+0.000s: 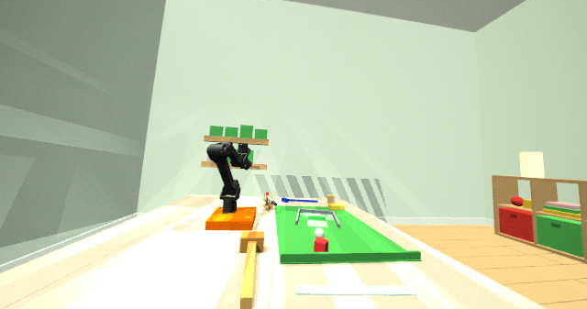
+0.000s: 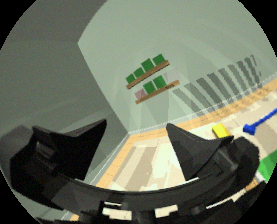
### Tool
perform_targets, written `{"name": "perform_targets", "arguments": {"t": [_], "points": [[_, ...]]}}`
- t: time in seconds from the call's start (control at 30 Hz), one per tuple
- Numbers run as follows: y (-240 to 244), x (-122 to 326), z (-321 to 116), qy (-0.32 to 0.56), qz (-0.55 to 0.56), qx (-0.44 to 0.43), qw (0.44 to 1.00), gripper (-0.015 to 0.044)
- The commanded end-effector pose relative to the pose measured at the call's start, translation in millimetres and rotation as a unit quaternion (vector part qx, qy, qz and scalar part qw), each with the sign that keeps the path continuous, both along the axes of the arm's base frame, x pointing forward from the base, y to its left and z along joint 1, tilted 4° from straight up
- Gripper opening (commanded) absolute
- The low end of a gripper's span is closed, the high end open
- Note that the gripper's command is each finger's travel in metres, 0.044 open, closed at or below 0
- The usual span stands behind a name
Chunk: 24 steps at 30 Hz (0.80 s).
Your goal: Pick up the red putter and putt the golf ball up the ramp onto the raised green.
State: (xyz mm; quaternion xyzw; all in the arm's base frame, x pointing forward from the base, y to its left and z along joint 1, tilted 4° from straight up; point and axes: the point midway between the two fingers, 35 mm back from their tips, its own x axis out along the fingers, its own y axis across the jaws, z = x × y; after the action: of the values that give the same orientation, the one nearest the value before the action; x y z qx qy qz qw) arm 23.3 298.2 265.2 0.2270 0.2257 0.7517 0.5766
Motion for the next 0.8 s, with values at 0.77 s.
{"name": "perform_targets", "arguments": {"t": [0.77], "points": [[-109,233,-163,-0.347,-0.069,-0.506,0.787,0.044]]}}
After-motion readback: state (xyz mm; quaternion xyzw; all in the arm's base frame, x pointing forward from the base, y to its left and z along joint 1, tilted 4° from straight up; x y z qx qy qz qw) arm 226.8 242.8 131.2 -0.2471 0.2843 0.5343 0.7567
